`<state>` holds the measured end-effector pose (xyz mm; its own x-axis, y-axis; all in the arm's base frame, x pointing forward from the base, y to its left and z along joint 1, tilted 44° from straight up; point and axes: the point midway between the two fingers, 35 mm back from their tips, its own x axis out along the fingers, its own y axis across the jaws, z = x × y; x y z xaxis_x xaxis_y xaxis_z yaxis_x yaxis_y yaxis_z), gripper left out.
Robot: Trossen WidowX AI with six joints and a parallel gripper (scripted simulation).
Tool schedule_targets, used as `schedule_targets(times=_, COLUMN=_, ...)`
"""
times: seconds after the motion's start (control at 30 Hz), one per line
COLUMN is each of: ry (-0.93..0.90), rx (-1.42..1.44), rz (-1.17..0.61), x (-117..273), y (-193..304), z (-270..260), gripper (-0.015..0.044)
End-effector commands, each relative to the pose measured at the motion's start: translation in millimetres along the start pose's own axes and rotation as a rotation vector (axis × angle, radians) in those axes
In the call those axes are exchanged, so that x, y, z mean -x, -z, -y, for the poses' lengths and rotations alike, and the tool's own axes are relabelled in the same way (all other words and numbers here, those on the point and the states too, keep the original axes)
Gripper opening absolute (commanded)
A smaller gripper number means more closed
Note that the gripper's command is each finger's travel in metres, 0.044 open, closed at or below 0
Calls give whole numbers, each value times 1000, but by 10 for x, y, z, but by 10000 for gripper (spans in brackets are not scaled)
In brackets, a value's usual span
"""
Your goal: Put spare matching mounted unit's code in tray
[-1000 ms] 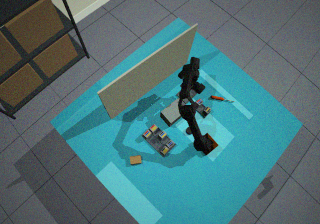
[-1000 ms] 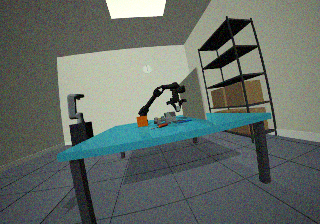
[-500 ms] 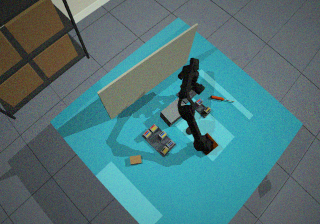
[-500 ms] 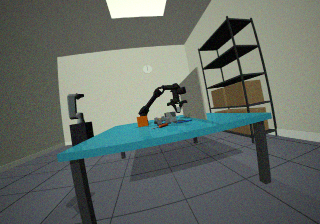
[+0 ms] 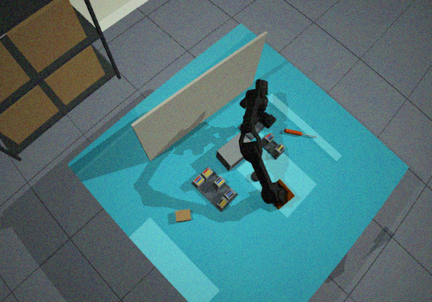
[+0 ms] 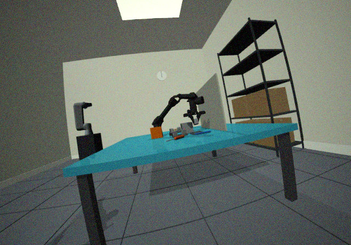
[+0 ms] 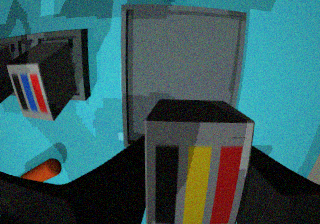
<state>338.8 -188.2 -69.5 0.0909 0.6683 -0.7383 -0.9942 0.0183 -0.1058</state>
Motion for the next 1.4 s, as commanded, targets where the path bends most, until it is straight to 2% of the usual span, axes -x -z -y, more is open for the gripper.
schedule_targets(times=0.0, ry=3, rx=-7, rz=6, x=-46, y=-6, z=-4, gripper=0)
schedule_targets(times=1.37, ry=3, rx=-6, rz=8, x=-353, y=-27, z=-22, gripper=0)
